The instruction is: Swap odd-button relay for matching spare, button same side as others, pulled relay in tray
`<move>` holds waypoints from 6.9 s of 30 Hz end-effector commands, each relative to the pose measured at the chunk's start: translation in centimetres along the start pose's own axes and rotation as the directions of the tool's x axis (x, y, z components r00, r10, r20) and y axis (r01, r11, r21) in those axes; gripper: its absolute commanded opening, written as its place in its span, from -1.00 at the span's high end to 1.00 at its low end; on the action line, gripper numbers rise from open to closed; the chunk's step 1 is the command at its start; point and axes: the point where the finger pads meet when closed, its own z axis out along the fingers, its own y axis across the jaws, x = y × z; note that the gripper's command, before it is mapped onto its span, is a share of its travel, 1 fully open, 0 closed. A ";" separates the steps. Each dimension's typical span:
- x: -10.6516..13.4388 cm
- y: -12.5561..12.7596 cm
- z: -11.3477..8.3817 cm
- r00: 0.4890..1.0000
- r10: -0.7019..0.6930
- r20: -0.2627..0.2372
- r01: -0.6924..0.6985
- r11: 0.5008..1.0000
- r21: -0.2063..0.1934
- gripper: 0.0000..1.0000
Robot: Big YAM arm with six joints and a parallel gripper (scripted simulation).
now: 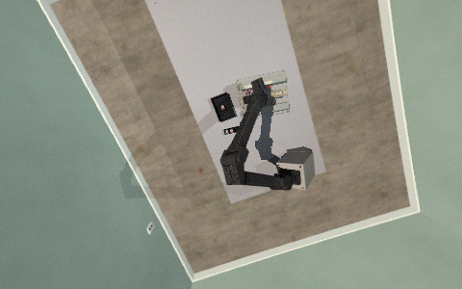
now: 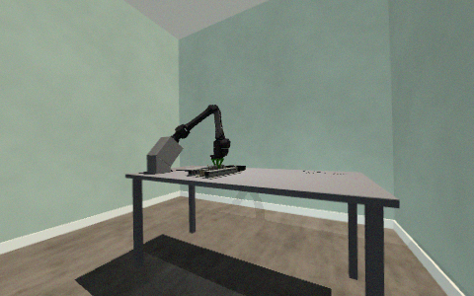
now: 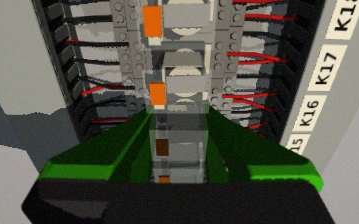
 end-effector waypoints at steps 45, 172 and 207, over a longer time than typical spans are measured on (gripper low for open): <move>-0.5 -1.9 -1.3 0.999 -0.034 0.001 0.034 0.999 0.039 1.00; 0.1 -1.1 -6.7 1.000 -0.016 0.003 0.016 0.999 0.036 -0.17; 0.2 -1.2 -6.9 1.000 -0.013 0.003 0.013 0.999 0.036 -0.17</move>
